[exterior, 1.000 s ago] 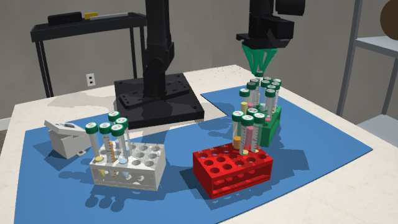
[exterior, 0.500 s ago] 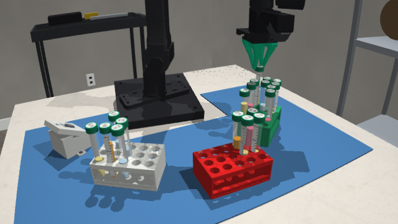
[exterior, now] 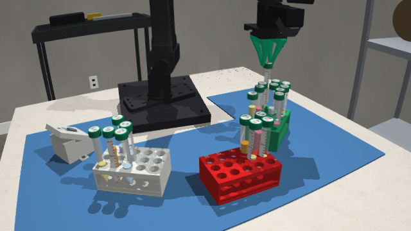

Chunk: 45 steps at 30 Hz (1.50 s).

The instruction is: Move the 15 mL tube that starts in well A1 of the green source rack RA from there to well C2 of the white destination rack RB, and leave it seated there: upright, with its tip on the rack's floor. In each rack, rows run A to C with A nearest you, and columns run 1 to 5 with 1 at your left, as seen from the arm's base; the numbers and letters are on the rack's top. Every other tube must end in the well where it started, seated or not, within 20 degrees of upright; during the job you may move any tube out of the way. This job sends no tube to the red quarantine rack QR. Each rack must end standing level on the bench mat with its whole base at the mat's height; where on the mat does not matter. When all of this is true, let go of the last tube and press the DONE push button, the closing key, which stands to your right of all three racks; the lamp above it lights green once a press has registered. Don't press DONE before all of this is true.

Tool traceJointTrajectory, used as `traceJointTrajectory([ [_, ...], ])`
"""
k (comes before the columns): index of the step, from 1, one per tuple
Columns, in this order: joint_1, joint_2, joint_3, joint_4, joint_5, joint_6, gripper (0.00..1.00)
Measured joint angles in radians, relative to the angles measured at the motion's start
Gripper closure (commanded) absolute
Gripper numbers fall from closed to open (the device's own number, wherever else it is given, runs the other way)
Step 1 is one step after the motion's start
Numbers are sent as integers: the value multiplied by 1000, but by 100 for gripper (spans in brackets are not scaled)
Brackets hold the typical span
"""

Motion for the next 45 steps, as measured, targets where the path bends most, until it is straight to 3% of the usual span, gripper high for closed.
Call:
traceJointTrajectory([
  [26,12,0,90,-90,0,12,100],
  [45,47,-90,3,-111,1,46,100],
])
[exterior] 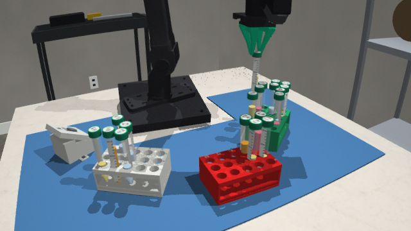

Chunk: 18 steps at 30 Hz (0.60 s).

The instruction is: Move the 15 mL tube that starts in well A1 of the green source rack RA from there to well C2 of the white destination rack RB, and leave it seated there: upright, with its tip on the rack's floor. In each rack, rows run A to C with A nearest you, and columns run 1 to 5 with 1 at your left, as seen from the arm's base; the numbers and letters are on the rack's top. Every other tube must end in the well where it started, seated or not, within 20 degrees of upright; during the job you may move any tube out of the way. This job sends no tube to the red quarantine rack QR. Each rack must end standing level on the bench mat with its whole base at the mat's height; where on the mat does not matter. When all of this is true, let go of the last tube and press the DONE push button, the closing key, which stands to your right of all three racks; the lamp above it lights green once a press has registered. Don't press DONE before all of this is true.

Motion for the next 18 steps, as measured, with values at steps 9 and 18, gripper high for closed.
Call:
traceJointTrajectory([
  [9,12,-50,-42,-8,0,10,100],
  [18,-84,-80,-53,-13,-4,-63,100],
])
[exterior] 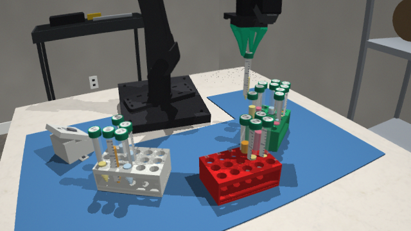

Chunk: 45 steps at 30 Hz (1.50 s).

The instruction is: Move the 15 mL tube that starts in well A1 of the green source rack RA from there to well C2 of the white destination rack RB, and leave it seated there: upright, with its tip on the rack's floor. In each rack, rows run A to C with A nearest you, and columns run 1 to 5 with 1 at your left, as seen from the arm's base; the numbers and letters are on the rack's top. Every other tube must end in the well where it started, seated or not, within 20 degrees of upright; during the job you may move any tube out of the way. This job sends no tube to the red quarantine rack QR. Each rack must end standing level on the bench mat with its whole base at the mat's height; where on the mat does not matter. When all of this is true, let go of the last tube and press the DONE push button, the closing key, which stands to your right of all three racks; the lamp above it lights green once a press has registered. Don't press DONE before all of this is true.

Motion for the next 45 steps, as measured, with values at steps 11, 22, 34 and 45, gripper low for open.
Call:
traceJointTrajectory([
  [11,-172,-30,-3,-2,-14,-155,100],
  [22,-315,-40,1,-2,-29,-300,100],
  [34,-471,-27,24,0,-50,-465,100],
  [45,-636,11,69,3,-70,-621,100],
])
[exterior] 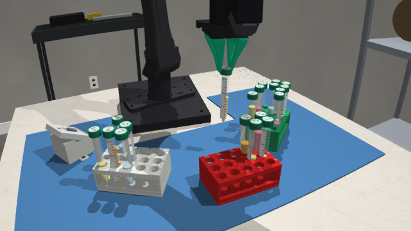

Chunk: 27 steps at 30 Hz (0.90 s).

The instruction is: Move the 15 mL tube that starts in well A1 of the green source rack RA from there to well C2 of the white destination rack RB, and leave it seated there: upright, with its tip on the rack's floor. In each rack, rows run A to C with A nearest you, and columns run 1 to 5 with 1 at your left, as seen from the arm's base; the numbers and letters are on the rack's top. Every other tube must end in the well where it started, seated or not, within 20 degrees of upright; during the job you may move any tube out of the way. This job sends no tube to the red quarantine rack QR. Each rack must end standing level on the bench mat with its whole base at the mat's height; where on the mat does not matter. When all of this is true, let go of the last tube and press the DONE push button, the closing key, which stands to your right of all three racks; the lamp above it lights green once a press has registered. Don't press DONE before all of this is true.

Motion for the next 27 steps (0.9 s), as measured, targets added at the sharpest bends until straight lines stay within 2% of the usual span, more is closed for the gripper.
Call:
traceJointTrajectory([
  [15,-168,70,76,6,-24,-166,100],
  [21,-177,71,86,5,-27,-111,100],
  [27,-177,71,90,5,-27,37,100],
])
